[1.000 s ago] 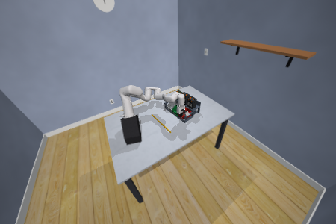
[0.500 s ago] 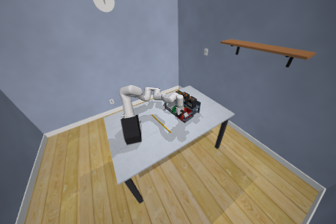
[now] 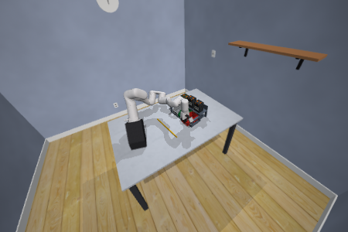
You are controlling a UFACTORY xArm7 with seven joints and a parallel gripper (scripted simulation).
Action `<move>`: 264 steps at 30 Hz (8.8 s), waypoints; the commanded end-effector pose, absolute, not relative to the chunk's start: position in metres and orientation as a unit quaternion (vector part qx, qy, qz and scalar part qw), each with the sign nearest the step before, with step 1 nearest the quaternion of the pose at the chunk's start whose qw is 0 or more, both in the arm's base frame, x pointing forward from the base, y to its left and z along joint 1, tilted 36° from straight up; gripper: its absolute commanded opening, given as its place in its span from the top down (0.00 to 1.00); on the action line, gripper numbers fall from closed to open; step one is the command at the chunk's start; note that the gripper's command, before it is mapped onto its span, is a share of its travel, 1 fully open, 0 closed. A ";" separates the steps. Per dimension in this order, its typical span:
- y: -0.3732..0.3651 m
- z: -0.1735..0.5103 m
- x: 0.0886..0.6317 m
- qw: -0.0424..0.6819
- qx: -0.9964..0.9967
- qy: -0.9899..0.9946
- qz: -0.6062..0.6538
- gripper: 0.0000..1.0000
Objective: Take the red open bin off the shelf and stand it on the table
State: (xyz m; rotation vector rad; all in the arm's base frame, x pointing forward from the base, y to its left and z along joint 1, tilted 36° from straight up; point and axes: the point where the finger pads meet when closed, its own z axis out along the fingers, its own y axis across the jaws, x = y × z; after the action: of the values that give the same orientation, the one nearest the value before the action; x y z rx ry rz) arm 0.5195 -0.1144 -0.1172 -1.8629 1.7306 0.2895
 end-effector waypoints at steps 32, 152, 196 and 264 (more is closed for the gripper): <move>-0.116 -0.135 0.450 0.287 -0.696 0.649 0.106 1.00; -0.104 -0.164 0.408 0.287 -0.696 0.649 0.106 0.00; -0.134 -0.120 0.396 0.287 -0.696 0.649 0.106 0.00; -0.143 -0.105 0.392 0.287 -0.696 0.649 0.106 0.00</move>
State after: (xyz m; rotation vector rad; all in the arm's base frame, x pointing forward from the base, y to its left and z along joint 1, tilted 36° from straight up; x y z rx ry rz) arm 0.3918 -0.1420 -0.1064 -1.8616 1.7328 0.2892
